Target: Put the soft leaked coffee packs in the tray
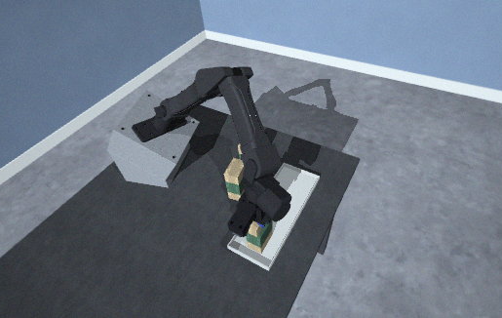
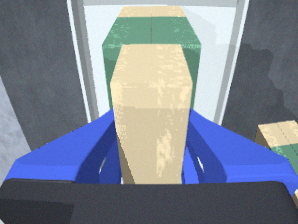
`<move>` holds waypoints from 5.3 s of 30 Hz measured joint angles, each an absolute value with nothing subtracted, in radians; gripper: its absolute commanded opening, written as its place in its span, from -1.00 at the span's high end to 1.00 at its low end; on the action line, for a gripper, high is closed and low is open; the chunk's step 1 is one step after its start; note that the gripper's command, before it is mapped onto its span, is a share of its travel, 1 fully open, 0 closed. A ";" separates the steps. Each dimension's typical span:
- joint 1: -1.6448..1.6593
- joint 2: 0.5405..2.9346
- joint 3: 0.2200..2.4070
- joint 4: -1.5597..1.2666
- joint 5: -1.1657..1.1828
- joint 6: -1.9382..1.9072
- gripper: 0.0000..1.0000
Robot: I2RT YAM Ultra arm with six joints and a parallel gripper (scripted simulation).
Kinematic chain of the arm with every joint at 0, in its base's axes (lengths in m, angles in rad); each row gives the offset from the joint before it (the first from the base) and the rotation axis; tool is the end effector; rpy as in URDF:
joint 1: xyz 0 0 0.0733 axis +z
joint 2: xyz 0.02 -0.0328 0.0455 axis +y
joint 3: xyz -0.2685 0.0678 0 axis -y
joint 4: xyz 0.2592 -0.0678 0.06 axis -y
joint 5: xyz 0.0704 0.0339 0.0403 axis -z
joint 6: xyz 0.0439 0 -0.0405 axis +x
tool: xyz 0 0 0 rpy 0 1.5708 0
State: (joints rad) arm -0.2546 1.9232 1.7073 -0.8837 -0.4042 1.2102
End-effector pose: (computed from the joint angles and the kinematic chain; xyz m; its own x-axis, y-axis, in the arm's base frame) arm 0.4196 -0.0902 0.2751 -0.2492 0.9538 0.1677 0.8276 0.1198 0.5484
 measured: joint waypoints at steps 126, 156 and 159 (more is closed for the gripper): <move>-0.013 1.026 0.836 -0.831 -0.290 1.282 -0.58; 0.036 1.104 0.765 -0.669 -0.259 1.335 -0.58; 0.036 1.104 0.765 -0.669 -0.258 1.335 -0.58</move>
